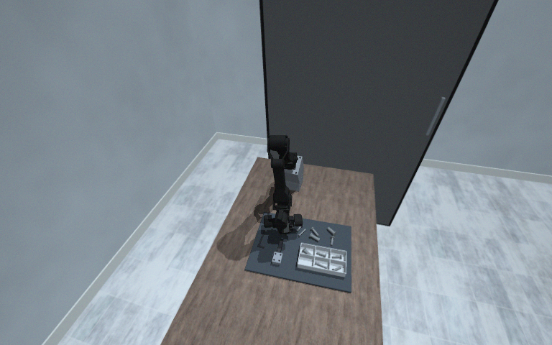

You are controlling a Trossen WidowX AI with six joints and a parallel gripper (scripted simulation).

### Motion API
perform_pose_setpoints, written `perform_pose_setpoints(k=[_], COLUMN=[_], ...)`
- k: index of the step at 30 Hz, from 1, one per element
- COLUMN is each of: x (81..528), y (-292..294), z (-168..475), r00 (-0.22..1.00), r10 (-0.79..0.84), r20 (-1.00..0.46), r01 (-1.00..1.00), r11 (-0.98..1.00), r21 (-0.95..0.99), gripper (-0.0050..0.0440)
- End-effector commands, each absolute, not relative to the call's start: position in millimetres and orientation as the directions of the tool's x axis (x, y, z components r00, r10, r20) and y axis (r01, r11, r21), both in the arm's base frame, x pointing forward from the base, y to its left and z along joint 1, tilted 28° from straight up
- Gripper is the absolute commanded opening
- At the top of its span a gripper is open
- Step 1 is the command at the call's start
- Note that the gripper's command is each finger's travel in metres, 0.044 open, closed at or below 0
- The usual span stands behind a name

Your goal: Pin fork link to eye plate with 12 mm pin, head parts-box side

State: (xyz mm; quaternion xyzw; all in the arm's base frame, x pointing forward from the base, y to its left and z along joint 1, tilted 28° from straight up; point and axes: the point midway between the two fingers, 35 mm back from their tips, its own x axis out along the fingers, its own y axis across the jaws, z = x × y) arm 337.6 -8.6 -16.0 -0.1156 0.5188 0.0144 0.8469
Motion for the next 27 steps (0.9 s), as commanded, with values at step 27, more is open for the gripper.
perform_pose_setpoints(k=[27], x=[338.8], y=[-1.5], z=[-17.4], r00=[0.462], r10=[-0.076], r20=[-0.884], r01=[-0.161], r11=[0.973], r21=[-0.167], gripper=[0.0123])
